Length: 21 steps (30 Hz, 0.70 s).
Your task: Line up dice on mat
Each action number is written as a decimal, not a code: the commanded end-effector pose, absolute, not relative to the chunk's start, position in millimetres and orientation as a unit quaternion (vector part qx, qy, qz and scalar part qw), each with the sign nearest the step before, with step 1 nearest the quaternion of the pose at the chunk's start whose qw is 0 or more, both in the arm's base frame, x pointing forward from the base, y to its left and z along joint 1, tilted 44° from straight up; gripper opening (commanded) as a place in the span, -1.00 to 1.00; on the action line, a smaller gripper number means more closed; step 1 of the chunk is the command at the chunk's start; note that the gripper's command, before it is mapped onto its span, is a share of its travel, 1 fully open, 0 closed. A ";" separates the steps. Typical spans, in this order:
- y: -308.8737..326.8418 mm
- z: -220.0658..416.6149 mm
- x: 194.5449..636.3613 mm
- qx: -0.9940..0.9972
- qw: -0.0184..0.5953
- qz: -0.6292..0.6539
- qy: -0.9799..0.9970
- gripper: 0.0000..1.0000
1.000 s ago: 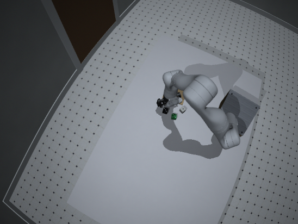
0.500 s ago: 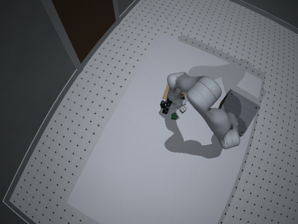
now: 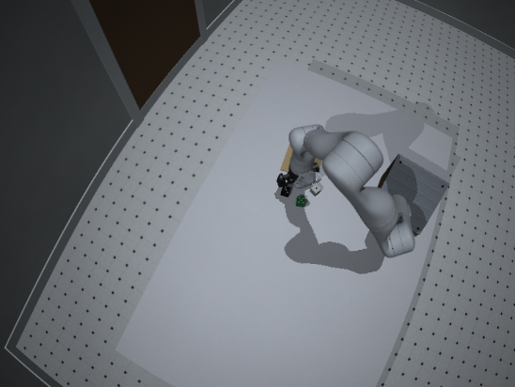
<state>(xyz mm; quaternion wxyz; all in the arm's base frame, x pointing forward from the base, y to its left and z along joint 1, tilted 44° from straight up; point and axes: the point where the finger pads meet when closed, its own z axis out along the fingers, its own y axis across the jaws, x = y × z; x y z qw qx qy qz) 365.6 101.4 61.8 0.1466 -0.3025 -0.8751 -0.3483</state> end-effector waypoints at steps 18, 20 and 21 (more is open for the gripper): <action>100.8 62.0 366.0 -0.303 0.146 -0.348 -0.875 1.00; 100.2 62.7 366.0 -0.303 0.146 -0.348 -0.875 1.00; 99.4 63.5 366.1 -0.303 0.146 -0.348 -0.875 1.00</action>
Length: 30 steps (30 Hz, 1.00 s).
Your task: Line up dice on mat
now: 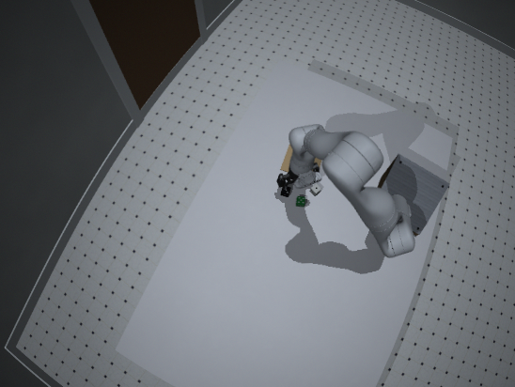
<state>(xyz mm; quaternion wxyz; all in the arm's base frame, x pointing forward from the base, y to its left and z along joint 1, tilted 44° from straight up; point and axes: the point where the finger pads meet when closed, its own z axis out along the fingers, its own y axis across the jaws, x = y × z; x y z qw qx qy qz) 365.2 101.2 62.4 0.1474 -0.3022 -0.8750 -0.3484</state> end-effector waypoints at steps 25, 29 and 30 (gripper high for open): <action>33.2 131.3 370.3 -0.303 0.146 -0.348 -0.875 1.00; 31.7 132.8 370.4 -0.303 0.146 -0.348 -0.875 1.00; 31.7 132.8 370.4 -0.303 0.146 -0.348 -0.875 1.00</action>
